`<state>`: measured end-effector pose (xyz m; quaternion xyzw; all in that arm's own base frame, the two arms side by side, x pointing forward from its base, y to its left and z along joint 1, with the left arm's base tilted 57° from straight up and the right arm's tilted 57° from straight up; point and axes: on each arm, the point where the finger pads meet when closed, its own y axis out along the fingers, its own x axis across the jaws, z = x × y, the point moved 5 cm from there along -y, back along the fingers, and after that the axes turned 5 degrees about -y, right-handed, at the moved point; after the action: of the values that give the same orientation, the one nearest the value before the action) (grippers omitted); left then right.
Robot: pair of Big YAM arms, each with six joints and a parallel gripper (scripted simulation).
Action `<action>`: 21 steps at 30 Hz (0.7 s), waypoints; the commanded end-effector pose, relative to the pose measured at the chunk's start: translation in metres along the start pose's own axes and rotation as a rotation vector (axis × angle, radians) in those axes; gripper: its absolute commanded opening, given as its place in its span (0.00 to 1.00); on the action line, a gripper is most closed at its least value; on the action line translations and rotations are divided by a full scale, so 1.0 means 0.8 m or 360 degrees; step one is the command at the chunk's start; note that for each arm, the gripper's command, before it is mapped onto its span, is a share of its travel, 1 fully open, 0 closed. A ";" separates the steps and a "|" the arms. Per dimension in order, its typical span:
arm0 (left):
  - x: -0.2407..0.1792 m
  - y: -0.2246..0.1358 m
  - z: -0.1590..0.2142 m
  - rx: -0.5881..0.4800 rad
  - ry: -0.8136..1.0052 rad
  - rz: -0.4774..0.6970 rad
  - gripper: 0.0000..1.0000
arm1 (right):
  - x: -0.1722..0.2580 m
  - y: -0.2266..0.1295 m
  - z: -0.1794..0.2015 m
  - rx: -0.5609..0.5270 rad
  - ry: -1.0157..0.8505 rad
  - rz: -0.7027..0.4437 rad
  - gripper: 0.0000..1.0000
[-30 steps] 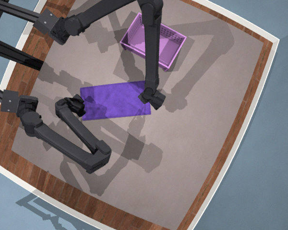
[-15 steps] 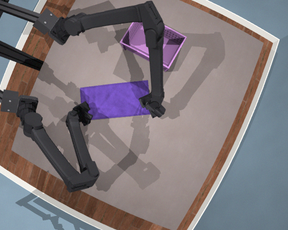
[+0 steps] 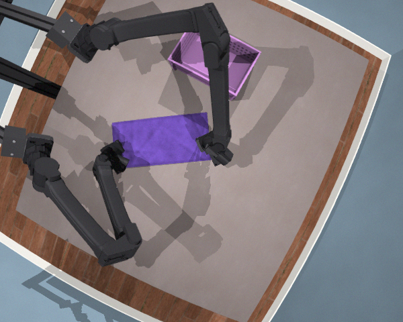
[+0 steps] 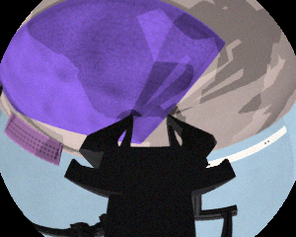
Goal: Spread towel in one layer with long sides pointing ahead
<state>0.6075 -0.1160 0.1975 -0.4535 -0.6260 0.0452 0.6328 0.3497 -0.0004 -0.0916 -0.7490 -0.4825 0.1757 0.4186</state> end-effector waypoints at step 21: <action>0.002 0.034 -0.002 0.0018 -0.0009 -0.0005 0.52 | -0.002 0.010 0.003 0.0000 -0.0004 -0.0001 0.29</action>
<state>0.6109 -0.1153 0.1945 -0.4569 -0.6186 0.0401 0.6379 0.3505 0.0024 -0.0942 -0.7434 -0.4920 0.1734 0.4186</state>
